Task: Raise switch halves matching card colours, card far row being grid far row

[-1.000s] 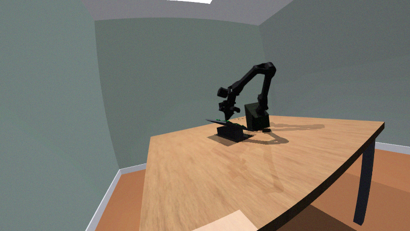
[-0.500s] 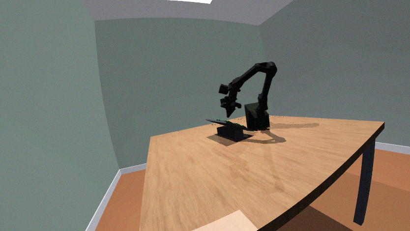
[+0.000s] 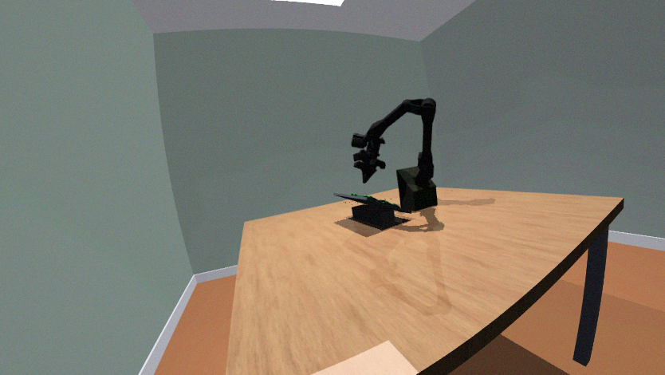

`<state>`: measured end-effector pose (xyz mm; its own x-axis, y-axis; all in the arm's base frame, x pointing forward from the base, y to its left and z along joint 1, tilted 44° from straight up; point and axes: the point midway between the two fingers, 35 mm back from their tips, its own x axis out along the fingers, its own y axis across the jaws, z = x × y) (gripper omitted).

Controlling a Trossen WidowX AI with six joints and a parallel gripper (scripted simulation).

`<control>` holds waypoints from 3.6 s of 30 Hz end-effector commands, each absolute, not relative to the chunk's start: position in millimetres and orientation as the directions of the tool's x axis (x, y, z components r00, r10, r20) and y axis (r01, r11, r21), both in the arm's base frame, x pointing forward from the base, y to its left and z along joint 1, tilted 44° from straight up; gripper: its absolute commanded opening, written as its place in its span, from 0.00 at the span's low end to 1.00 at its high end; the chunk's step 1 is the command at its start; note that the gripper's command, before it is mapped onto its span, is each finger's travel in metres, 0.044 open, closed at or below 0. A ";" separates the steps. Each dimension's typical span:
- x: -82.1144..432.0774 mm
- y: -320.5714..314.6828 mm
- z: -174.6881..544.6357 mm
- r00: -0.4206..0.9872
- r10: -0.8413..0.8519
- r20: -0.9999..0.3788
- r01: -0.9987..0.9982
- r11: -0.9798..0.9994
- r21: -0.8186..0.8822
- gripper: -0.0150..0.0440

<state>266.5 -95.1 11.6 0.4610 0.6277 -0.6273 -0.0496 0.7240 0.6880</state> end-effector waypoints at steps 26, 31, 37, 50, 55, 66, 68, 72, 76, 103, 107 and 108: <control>293.9 -63.3 -28.3 0.435 0.639 -0.634 -0.062 0.724 0.687 0.25; 295.0 -61.7 -29.8 0.435 0.639 -0.634 -0.062 0.724 0.687 0.25; 295.0 -61.7 -29.8 0.435 0.639 -0.634 -0.062 0.724 0.687 0.25; 295.1 -61.6 -29.9 0.435 0.639 -0.634 -0.062 0.724 0.687 0.25; 295.4 -61.1 -30.3 0.435 0.639 -0.634 -0.062 0.724 0.687 0.25; 296.1 -60.2 -31.2 0.435 0.639 -0.634 -0.062 0.724 0.687 0.25; 296.2 -60.0 -31.4 0.435 0.639 -0.634 -0.062 0.724 0.687 0.25; 296.5 -59.7 -31.7 0.435 0.639 -0.634 -0.062 0.724 0.687 0.25; 296.7 -59.3 -32.1 0.435 0.639 -0.634 -0.062 0.724 0.687 0.25; 267.0 -99.4 6.3 0.457 0.631 -0.627 -0.060 0.725 0.686 0.25; 266.7 -98.2 7.6 0.456 0.631 -0.628 -0.059 0.725 0.686 0.25; 265.8 -94.8 11.4 0.456 0.630 -0.629 -0.058 0.726 0.685 0.25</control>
<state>268.9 -99.7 4.4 0.4649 0.6244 -0.6277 -0.0497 0.7263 0.6856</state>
